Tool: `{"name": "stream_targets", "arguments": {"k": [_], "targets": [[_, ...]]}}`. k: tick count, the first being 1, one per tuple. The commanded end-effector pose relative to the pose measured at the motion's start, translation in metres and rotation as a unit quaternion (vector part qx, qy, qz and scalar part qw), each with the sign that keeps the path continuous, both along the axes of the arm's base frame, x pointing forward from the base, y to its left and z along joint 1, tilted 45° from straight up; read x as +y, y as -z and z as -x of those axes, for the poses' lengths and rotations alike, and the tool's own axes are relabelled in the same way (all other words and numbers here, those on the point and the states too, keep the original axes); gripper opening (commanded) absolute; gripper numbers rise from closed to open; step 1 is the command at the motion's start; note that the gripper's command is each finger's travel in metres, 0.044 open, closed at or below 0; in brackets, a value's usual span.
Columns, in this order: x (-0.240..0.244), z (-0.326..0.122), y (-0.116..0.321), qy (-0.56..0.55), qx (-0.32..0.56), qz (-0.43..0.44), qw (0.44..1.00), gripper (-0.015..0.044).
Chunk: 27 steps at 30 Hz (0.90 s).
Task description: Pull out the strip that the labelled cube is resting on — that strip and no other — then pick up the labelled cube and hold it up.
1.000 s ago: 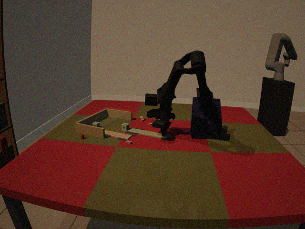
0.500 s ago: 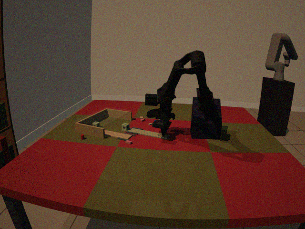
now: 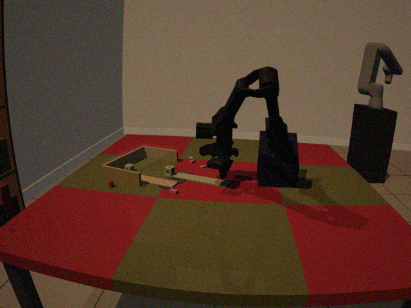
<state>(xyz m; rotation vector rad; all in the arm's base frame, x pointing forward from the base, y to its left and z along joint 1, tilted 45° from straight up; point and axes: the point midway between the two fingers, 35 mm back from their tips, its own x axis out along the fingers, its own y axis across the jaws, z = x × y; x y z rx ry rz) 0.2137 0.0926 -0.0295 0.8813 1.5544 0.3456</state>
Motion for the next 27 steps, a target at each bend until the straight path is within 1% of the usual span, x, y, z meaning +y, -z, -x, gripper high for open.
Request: {"name": "stream_targets", "arguments": {"k": [1,4,9,21,27], "targets": [[-0.017,-0.006,-0.019,0.0,-0.008,-0.001,1.0,0.0],[-0.018,-0.006,-0.021,0.0,-0.007,-0.001,1.0,0.0],[-0.025,-0.03,-0.016,0.03,0.023,-0.003,0.999,0.0131],[-0.039,-0.074,-0.013,0.031,0.022,-0.003,0.999,0.044],[-0.045,-0.098,-0.012,0.031,0.021,-0.003,0.999,0.044]]}}
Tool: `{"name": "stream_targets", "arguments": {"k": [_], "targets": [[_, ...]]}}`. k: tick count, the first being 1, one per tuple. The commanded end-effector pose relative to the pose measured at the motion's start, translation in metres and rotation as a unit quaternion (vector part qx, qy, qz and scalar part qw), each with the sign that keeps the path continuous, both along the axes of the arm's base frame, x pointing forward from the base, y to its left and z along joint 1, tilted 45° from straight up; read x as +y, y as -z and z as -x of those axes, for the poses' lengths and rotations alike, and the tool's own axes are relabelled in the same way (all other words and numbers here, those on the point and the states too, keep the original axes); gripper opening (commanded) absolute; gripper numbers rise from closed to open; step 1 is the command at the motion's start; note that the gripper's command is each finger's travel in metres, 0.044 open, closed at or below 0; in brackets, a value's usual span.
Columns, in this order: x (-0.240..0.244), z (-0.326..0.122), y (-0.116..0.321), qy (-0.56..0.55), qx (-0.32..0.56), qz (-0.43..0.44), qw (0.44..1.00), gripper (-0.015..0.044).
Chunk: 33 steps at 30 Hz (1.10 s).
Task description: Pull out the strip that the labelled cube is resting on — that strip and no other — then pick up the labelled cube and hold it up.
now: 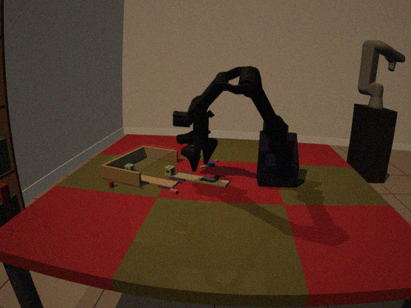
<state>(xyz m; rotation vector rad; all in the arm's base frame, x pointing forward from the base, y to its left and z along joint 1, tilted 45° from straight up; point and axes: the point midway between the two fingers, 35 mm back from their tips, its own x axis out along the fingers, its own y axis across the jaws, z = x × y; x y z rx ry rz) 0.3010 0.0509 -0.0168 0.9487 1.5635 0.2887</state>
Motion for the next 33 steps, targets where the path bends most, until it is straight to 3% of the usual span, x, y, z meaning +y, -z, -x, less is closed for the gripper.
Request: {"name": "stream_targets", "arguments": {"k": [1,30,33], "targets": [[-0.005,-0.014,0.001,-0.001,-0.001,0.001,1.0,0.044],[-0.043,-0.125,0.009,-0.001,-0.005,0.003,1.0,0.044],[-0.041,-0.125,0.01,-0.001,-0.005,0.003,1.0,0.0361]]}}
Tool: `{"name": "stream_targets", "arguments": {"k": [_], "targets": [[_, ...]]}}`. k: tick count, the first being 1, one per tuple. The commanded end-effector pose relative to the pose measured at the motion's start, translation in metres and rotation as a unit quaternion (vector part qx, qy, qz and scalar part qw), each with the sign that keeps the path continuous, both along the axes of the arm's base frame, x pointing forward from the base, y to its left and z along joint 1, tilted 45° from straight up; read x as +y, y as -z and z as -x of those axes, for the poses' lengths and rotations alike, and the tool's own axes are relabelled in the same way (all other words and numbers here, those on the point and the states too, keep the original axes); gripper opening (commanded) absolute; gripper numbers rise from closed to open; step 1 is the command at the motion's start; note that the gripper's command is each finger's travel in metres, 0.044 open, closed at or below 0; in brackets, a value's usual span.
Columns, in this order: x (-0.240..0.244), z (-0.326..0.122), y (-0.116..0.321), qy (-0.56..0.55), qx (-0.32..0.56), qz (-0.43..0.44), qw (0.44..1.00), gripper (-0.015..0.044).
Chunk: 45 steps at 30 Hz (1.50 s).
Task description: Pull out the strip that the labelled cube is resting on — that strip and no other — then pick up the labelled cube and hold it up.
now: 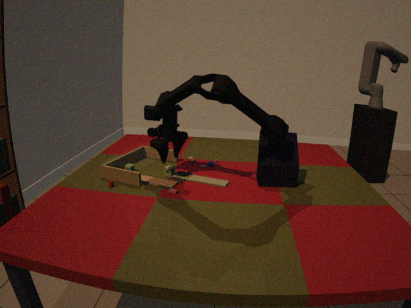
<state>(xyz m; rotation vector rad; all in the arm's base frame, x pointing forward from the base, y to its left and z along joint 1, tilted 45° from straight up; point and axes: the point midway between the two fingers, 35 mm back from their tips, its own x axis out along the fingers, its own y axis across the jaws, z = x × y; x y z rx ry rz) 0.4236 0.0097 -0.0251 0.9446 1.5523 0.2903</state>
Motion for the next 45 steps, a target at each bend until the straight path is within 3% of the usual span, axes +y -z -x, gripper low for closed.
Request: {"name": "stream_targets", "arguments": {"k": [1,5,36,40,45], "targets": [[0.001,-0.002,0.003,-0.001,0.001,0.001,1.0,0.0335],[0.005,-0.003,0.008,-0.001,0.001,0.001,1.0,0.025],[0.037,-0.005,0.039,-0.001,0.001,0.0,1.0,0.025],[0.037,-0.007,0.037,-0.003,-0.002,0.002,1.0,0.0145],[0.037,-0.007,0.037,-0.003,-0.002,0.002,1.0,0.0112]]}}
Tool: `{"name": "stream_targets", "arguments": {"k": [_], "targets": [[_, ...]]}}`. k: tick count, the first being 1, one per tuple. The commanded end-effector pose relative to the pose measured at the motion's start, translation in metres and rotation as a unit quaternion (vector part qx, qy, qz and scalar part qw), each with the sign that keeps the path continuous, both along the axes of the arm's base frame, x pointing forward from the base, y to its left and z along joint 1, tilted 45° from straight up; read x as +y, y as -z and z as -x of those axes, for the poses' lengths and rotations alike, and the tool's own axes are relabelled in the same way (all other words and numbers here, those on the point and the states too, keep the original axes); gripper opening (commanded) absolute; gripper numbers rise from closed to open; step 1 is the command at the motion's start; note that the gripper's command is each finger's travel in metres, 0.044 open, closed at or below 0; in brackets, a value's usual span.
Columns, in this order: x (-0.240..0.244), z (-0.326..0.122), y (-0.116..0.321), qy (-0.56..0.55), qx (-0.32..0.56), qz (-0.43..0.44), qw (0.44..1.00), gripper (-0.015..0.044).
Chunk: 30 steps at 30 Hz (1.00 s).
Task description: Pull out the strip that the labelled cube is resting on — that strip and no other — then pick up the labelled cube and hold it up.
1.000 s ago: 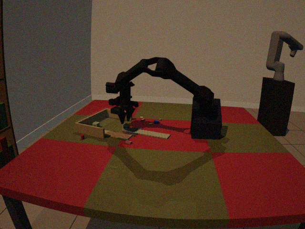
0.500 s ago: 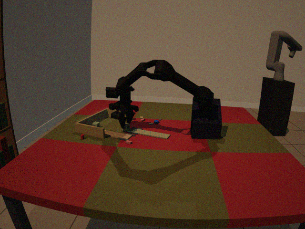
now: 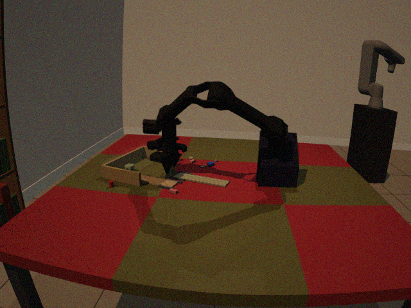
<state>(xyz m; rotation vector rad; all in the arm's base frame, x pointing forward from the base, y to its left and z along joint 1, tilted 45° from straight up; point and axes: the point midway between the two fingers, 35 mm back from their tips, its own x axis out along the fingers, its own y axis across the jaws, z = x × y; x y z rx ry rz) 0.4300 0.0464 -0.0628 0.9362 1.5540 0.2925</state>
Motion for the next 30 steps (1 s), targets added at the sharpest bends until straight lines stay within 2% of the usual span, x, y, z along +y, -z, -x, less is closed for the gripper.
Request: {"name": "stream_targets", "arguments": {"k": [1,5,21,30], "targets": [[0.0,0.0,0.0,0.0,-0.001,0.0,1.0,0.0105],[-0.001,0.002,-0.002,0.0,-0.001,0.0,1.0,0.0],[-0.027,0.06,-0.027,0.002,0.004,-0.001,1.0,0.0],[-0.027,0.082,-0.027,0.002,0.004,-0.001,1.0,0.0]]}}
